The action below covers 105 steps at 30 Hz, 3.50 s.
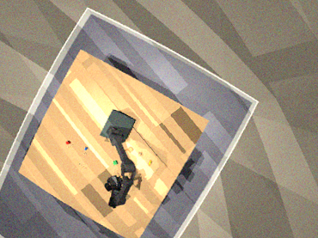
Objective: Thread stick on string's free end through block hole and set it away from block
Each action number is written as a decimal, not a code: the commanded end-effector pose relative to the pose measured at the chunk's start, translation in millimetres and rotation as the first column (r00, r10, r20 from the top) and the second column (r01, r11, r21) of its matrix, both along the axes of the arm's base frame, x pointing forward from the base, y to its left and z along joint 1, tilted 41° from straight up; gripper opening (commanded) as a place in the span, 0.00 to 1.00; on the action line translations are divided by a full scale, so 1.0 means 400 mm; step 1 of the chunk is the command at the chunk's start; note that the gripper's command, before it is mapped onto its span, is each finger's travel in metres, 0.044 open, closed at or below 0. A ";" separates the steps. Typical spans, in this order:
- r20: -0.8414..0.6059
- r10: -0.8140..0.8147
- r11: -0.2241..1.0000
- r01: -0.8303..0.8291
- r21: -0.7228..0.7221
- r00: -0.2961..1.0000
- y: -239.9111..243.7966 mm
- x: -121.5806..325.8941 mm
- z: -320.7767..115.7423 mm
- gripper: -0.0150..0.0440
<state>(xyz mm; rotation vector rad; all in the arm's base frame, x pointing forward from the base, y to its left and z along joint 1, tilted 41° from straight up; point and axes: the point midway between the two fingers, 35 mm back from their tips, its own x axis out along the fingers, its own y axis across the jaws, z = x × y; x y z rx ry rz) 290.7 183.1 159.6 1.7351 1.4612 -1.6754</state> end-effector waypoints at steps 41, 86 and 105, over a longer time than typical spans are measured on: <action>0.079 -0.109 0.983 0.095 0.158 0.991 0.080 -0.026 -0.108 0.25; 0.097 -0.158 0.957 0.129 0.261 0.983 0.153 -0.026 -0.127 0.25; 0.098 -0.160 0.956 0.130 0.264 0.982 0.191 0.012 -0.094 0.25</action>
